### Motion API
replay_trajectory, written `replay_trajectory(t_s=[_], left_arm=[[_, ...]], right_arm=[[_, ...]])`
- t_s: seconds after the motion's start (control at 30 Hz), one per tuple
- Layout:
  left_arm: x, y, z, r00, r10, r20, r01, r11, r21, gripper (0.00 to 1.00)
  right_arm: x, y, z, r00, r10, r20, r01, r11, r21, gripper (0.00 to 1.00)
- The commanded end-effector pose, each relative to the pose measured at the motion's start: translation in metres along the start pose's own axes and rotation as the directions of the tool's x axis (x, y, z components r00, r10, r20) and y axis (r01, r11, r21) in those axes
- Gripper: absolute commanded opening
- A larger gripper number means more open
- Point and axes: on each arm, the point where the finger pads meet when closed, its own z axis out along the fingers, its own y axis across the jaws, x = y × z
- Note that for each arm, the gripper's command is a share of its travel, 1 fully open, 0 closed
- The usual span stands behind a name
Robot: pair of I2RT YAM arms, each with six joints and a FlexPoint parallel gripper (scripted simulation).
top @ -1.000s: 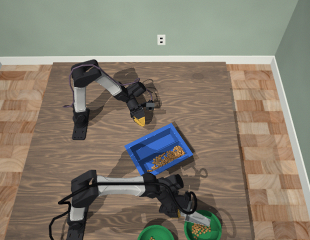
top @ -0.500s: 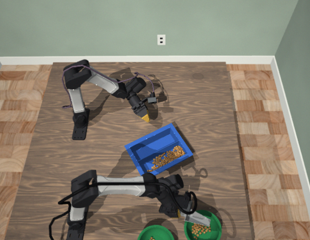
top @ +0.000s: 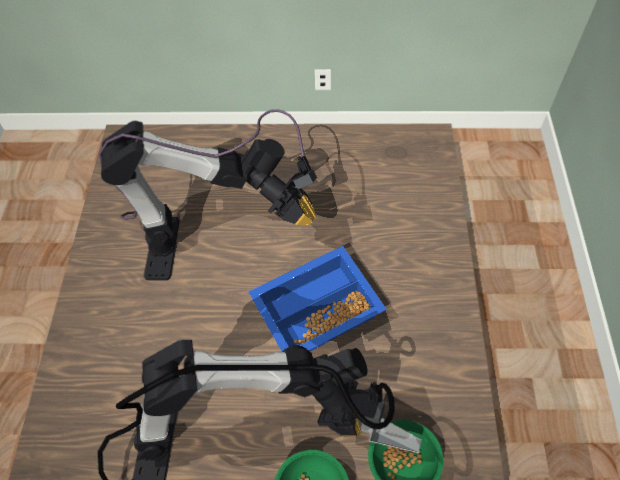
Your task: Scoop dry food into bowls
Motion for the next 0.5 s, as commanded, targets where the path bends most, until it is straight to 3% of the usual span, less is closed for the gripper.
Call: replay_trajectory(t_s=[0.0,0.13,0.27,0.47], left_arm=[[-0.032,-0.01,-0.009,0.987,0.141,0.073,-0.132,0.985,-0.115,0.28],[-0.056,-0.024,-0.022,0.962,0.236,0.137,-0.21,0.961,-0.18,0.28],[-0.054,-0.021,-0.024,0.959,0.25,0.136,-0.218,0.952,-0.215,0.28],[-0.099,-0.055,-0.057,0.885,0.391,0.253,-0.309,0.899,-0.31,0.28]], right_arm=[[-0.026,-0.002,-0.018,0.996,0.035,0.088,-0.033,0.999,-0.018,0.0],[-0.026,-0.002,-0.018,0.996,0.035,0.088,-0.033,0.999,-0.018,0.0],[-0.026,-0.002,-0.018,0.996,0.035,0.088,-0.033,0.999,-0.018,0.0],[-0.026,-0.002,-0.018,0.996,0.035,0.088,-0.033,0.999,-0.018,0.0]])
